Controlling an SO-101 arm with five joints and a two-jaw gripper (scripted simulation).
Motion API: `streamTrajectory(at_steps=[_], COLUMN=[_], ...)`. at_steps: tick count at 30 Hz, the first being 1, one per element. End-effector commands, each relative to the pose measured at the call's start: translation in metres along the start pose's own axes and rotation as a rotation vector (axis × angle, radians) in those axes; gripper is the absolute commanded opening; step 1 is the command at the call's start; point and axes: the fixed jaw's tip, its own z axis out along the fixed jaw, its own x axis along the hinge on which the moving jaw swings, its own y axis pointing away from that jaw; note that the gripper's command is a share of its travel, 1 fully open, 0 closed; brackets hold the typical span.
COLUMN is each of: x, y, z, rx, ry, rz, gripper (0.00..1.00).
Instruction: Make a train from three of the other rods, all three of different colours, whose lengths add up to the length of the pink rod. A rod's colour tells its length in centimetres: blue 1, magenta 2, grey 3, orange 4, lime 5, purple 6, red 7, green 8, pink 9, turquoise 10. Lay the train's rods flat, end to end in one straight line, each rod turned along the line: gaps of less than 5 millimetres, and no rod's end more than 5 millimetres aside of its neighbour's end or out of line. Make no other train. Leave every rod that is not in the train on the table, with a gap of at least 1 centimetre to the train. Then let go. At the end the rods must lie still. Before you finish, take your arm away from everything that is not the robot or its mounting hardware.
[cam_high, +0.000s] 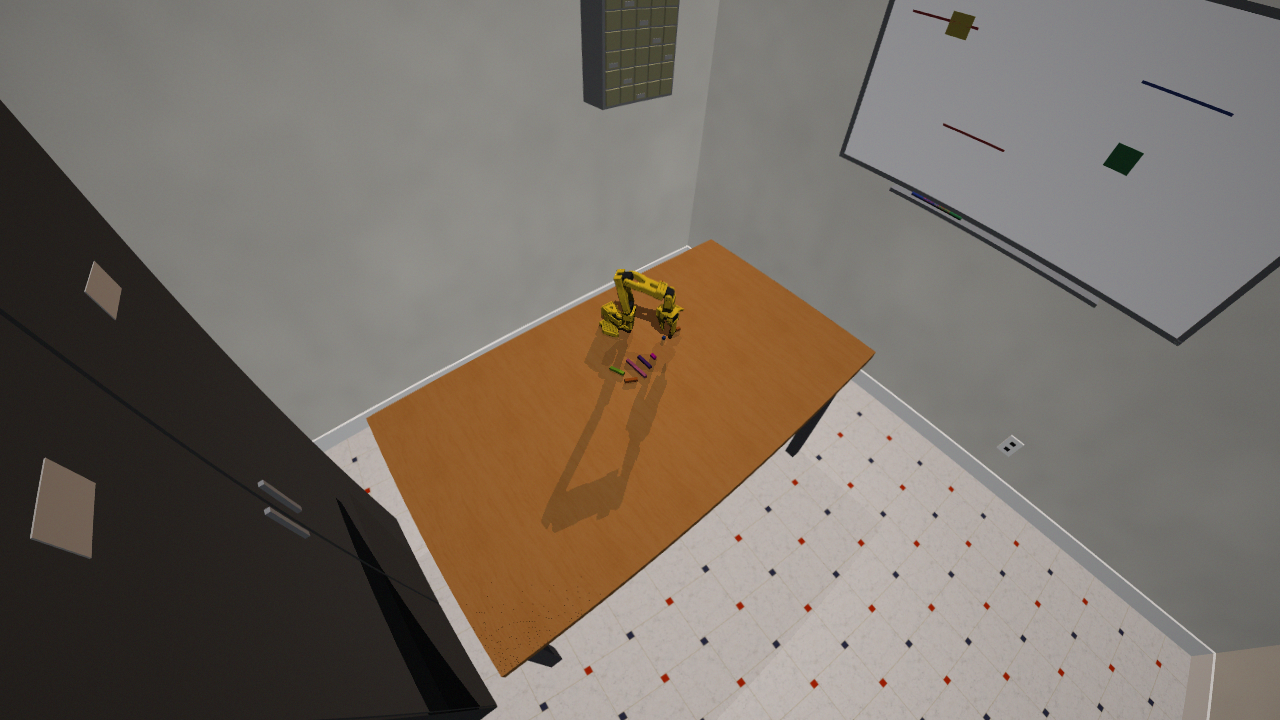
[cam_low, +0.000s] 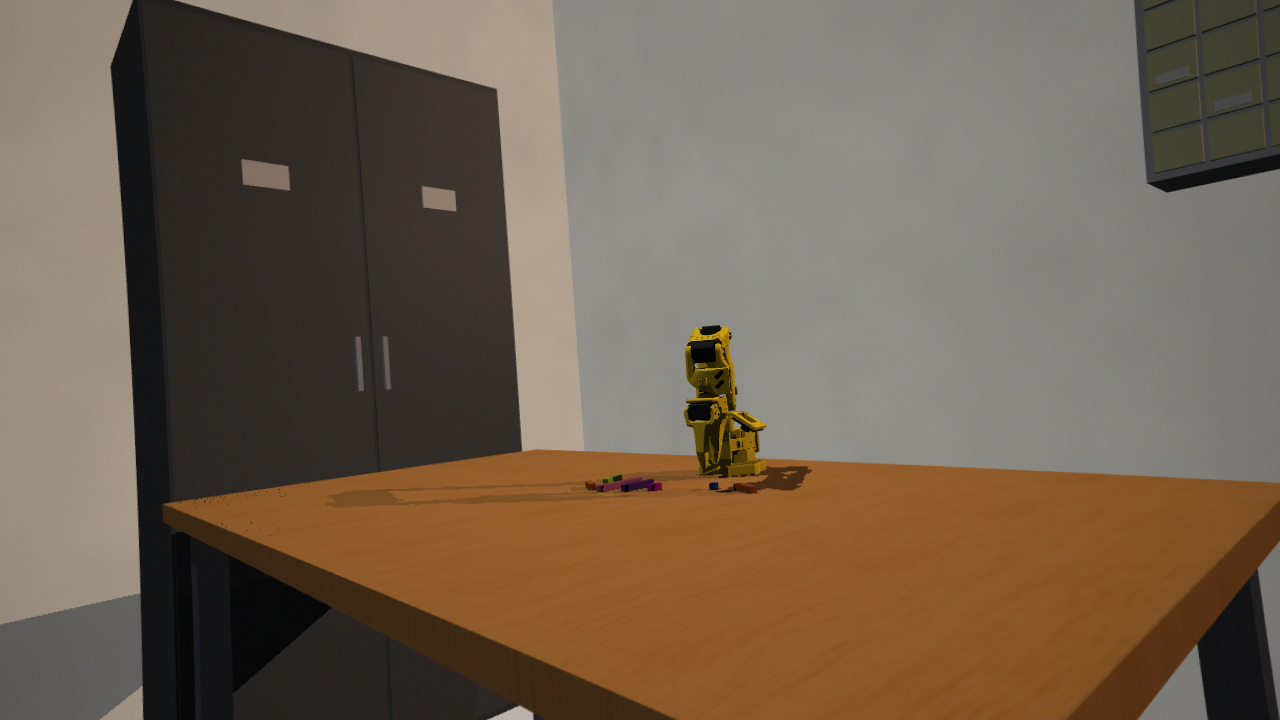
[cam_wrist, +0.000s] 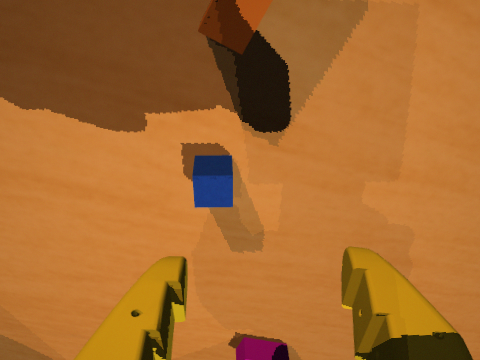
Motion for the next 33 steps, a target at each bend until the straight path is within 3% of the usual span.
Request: streamTrajectory(at_steps=[1,16,33], x=[-0.005,-0.005,-0.004], y=[-0.011,-0.010,-0.007], z=[-0.002,0.019,0.024], rx=[0.078,0.078,0.066], ry=[-0.031,-0.031,-0.027], rz=[0.000,0.000,0.000], gripper=[0.19,0.19,0.19])
